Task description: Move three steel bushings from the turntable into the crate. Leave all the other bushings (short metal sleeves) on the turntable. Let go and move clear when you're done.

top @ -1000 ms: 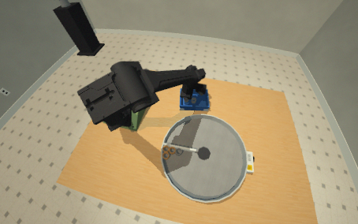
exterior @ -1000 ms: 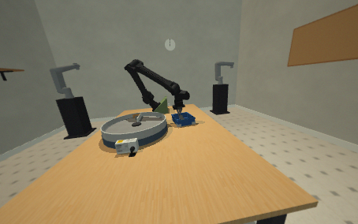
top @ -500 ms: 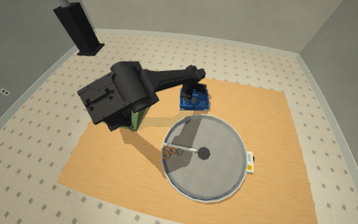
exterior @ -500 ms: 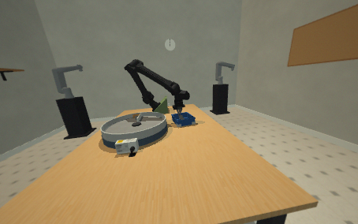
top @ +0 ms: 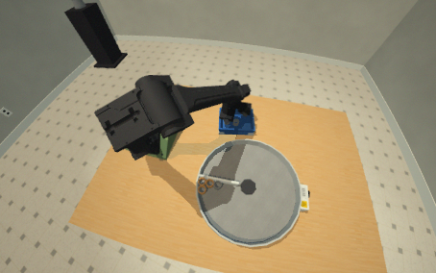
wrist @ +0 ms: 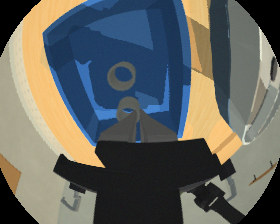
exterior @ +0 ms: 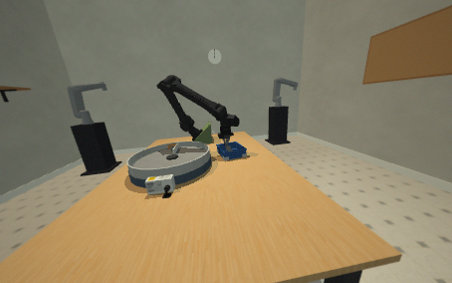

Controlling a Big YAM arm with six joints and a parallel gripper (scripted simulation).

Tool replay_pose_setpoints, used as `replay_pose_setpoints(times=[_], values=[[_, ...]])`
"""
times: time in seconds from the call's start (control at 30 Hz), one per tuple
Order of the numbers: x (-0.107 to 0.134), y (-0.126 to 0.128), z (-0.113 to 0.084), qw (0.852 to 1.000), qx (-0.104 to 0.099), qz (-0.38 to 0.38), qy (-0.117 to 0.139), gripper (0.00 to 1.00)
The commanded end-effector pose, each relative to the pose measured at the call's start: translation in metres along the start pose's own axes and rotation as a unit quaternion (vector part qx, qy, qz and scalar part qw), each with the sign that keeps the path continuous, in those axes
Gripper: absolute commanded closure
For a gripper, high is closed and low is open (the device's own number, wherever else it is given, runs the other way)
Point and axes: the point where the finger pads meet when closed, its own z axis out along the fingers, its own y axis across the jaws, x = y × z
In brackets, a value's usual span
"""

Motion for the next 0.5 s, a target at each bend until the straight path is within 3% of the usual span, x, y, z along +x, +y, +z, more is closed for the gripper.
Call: replay_pose_setpoints(times=[0.0,0.47], values=[[-0.0011,0.0021,0.0048,1.0,-0.001,-0.005,-0.002,1.0],[-0.0046,0.0021,0.0053,1.0,-0.004,-0.002,-0.004,1.0]])
